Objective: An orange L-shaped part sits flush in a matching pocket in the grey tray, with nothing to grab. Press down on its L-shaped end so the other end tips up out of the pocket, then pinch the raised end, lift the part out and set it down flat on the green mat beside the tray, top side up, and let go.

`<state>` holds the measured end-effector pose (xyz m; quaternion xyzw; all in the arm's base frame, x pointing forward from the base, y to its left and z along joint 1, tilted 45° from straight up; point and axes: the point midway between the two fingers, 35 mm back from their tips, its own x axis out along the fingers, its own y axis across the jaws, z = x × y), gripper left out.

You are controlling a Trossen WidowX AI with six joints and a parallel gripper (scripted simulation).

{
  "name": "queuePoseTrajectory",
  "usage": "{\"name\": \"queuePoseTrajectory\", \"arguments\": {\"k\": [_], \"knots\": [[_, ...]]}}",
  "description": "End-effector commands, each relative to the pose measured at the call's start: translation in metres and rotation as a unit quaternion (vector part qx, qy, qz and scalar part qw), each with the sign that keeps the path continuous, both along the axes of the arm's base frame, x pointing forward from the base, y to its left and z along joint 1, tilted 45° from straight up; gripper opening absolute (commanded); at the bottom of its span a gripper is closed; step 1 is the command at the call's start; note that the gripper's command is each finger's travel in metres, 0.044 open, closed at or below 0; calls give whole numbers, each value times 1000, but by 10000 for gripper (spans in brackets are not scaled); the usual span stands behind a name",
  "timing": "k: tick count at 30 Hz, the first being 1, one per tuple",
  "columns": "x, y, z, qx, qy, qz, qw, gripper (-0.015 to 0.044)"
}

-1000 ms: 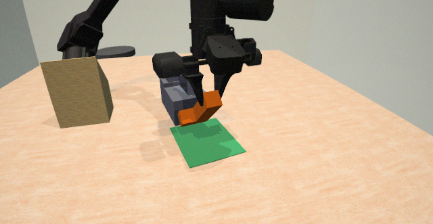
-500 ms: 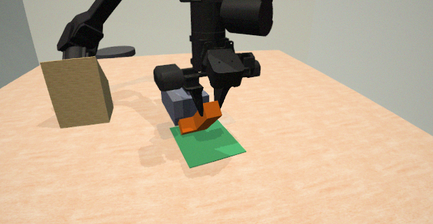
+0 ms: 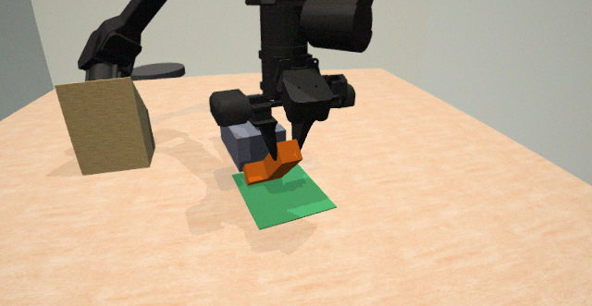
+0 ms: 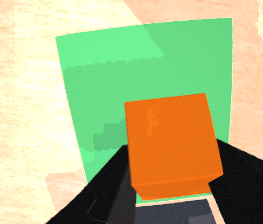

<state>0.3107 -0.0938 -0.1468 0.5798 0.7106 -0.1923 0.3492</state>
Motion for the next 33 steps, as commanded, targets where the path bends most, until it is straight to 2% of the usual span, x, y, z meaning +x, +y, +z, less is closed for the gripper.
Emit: {"name": "queuePoseTrajectory", "arguments": {"k": [1, 6, 16, 21, 25, 33], "knots": [[0, 1, 0, 1, 1, -2, 1000, 0], [0, 0, 0, 0, 0, 0, 1000, 0], [1, -2, 2, 0, 0, 0, 1000, 262], [7, -35, 34, -1, 1, -2, 1000, 394], [7, -61, 63, -1, 2, -3, 1000, 400], [9, -60, 59, -5, -4, -10, 1000, 400]]}}
